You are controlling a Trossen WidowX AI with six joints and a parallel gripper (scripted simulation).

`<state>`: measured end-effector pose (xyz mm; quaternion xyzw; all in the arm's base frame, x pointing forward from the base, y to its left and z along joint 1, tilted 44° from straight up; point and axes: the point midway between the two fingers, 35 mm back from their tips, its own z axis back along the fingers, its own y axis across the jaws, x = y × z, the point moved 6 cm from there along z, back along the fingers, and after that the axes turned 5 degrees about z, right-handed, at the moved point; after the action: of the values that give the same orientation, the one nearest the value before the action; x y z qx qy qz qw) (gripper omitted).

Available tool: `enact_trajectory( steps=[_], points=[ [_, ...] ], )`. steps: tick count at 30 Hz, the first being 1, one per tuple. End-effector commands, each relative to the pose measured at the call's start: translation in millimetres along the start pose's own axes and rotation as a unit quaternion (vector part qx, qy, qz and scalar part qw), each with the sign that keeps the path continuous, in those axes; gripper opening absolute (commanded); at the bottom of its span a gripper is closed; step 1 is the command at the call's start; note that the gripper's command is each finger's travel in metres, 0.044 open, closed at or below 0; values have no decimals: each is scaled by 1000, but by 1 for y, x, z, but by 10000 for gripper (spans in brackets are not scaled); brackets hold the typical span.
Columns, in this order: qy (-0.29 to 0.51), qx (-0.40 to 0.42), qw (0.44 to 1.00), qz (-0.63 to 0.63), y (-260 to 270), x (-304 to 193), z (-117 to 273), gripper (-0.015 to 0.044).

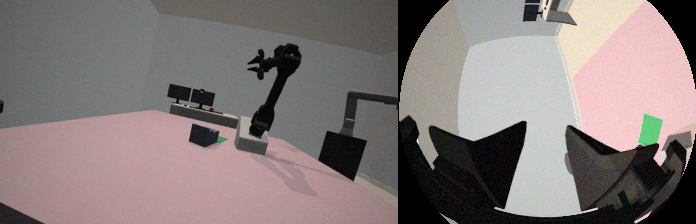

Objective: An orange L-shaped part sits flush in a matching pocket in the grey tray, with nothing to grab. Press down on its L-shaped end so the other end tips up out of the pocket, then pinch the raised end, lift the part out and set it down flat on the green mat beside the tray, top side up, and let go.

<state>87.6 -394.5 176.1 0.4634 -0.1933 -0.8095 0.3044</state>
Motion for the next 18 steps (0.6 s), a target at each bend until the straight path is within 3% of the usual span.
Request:
enact_trajectory(
  steps=[1, 9, 18],
  points=[
    [34, -67, 995, 68, -6, -40, -46, 180],
    [136, -204, 931, 271, -47, -147, -134, 180],
    [292, -322, 767, 471, -134, -266, -180, 180]
  ],
)
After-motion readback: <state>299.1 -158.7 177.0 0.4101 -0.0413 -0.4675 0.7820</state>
